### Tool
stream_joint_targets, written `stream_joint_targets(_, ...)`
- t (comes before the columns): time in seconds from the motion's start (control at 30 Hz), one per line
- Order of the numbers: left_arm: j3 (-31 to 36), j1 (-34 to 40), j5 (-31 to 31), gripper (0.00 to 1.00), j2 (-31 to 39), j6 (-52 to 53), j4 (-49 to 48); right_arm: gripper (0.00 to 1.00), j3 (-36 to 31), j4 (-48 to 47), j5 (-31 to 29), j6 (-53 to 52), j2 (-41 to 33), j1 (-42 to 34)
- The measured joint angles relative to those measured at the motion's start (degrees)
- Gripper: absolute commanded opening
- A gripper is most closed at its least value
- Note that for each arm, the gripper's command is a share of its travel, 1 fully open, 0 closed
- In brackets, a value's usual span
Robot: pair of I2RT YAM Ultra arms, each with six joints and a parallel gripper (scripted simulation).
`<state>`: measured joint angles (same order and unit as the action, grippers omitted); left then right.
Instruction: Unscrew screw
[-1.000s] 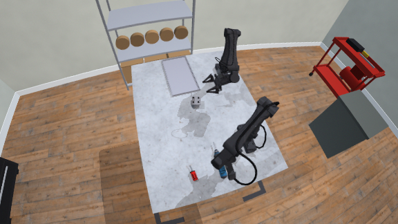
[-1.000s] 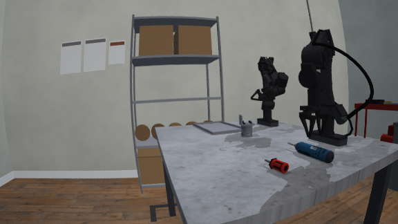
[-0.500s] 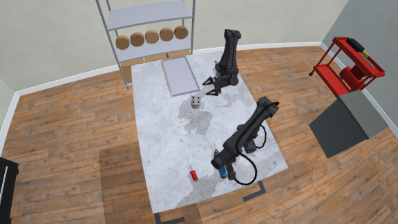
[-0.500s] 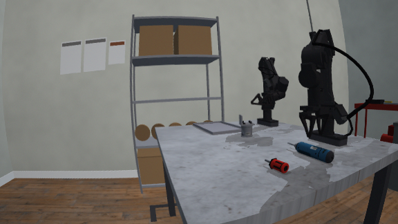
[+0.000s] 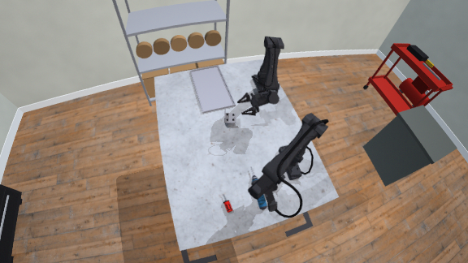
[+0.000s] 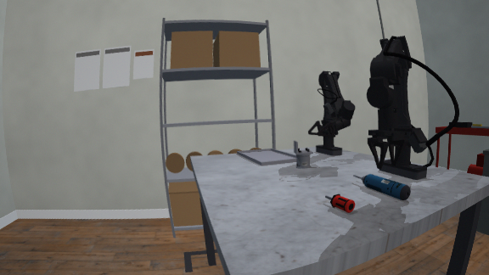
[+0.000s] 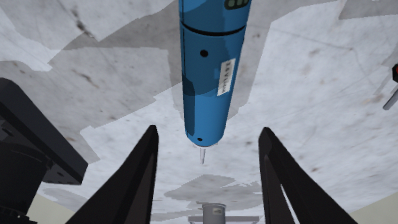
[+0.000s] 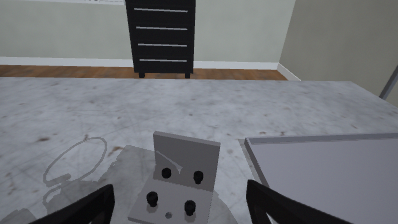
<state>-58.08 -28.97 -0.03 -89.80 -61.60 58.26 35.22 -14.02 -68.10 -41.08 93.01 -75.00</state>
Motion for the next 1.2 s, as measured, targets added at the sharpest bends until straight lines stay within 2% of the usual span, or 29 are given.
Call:
stream_joint_targets(0.43,0.0,0.0,0.0,0.65,0.0,0.0,0.0,0.86,-2.5,-7.4,0.0,0.0,6.7,0.0)
stream_joint_targets(0.63,0.0,0.0,0.0,0.65,0.0,0.0,0.0,0.86,-2.5,-10.2,-0.1,0.0,7.3,0.0)
stream_joint_targets(1.0,0.0,0.0,0.0,0.65,0.0,0.0,0.0,0.86,-4.0,-16.5,0.0,0.0,14.3,0.0)
stream_joint_targets(1.2,0.0,0.0,0.0,0.65,0.0,0.0,0.0,0.86,-4.0,-19.4,-0.1,0.0,15.1,0.0)
